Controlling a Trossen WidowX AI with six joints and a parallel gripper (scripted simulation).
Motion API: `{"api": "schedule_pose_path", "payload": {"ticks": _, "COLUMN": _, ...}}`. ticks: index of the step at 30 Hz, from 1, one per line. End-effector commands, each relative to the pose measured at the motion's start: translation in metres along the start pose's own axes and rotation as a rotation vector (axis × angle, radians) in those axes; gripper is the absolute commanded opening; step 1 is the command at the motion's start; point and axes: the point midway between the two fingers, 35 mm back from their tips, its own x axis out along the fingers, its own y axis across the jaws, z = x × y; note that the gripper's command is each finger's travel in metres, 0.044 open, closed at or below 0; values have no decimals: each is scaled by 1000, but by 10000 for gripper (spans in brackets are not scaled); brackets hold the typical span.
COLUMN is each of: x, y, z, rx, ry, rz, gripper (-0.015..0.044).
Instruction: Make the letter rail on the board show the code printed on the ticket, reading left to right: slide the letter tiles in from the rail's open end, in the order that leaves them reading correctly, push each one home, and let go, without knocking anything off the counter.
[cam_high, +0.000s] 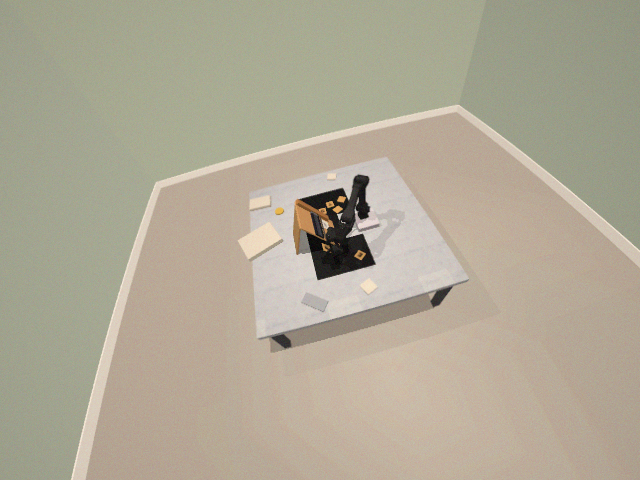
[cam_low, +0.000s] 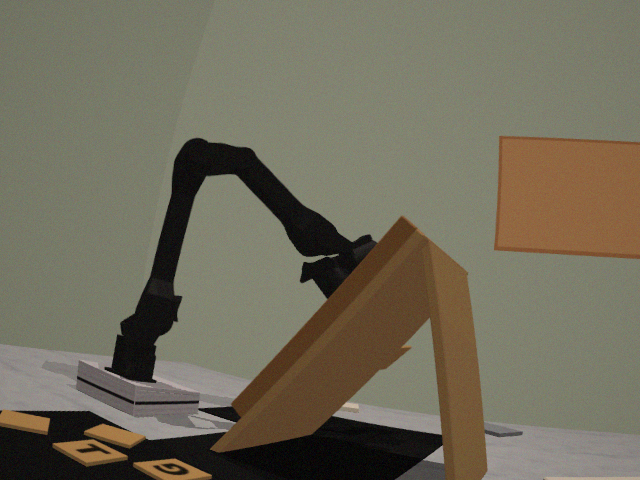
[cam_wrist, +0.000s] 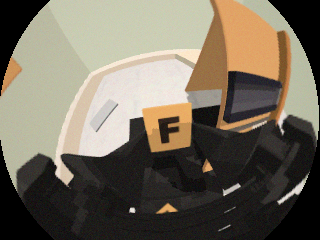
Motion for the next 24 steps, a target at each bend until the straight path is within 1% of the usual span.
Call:
{"api": "schedule_pose_path", "payload": {"ticks": 1, "x": -1, "y": 8, "z": 22, "rx": -17, "ry": -101, "rz": -29, "gripper": 0}}
{"api": "schedule_pose_path", "payload": {"ticks": 24, "x": -3, "y": 4, "z": 26, "rx": -19, "ry": -120, "rz": -35, "gripper": 0}}
